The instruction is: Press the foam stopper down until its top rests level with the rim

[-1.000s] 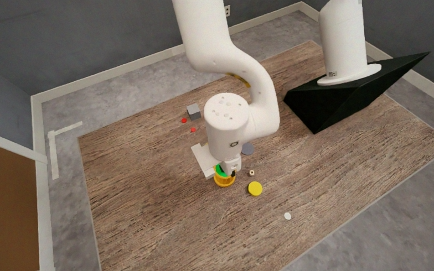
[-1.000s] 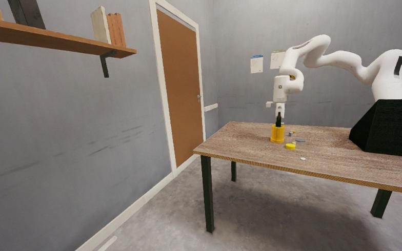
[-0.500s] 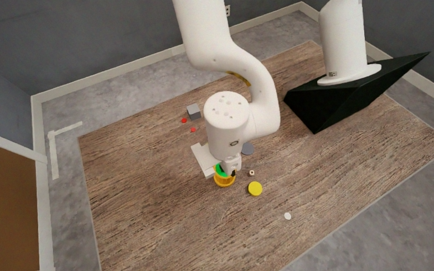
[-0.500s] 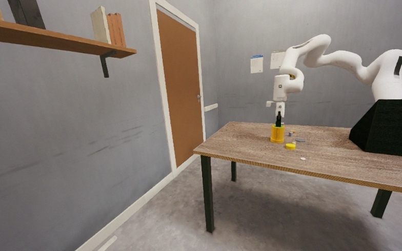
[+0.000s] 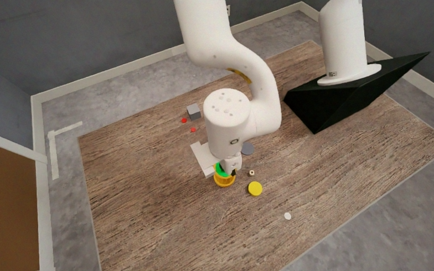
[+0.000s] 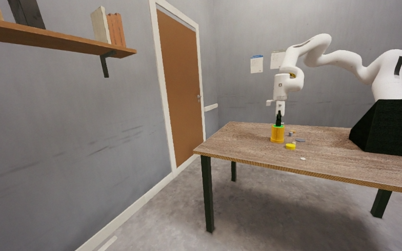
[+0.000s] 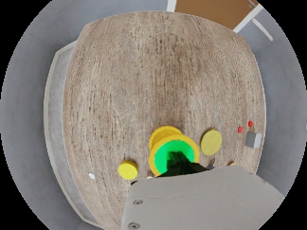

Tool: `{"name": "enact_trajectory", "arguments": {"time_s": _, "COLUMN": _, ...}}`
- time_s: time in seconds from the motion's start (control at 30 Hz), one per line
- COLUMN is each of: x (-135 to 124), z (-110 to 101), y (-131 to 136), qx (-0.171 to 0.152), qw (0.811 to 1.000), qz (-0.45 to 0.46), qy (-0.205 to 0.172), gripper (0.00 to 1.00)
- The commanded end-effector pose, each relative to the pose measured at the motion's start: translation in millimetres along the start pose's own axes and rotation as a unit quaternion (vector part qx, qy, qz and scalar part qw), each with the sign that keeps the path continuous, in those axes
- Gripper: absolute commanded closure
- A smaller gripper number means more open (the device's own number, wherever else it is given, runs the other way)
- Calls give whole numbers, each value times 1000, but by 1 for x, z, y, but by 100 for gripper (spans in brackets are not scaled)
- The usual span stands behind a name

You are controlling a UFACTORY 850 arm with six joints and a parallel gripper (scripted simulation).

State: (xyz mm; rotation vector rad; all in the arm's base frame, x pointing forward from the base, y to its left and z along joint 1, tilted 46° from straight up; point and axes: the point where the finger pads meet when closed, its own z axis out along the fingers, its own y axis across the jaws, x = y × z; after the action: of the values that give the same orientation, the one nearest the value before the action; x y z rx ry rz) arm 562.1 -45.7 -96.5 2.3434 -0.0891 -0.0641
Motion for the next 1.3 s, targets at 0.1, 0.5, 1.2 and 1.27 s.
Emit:
{"name": "enact_trajectory", "arguments": {"time_s": 0.1, "x": 1, "z": -3, "y": 0, "qx": 0, "qw": 1000, "qz": 0, "qy": 1, "gripper": 100}}
{"name": "enact_trajectory", "arguments": {"time_s": 0.5, "x": 1, "z": -5, "y": 0, "qx": 0, "qw": 1000, "qz": 0, "qy": 1, "gripper": 100}}
{"name": "enact_trajectory", "arguments": {"time_s": 1.2, "x": 1, "z": -41, "y": 0, "qx": 0, "qw": 1000, "qz": 0, "qy": 1, "gripper": 100}}
{"name": "enact_trajectory", "arguments": {"time_s": 1.27, "x": 1, "z": -44, "y": 0, "qx": 0, "qw": 1000, "qz": 0, "qy": 1, "gripper": 100}}
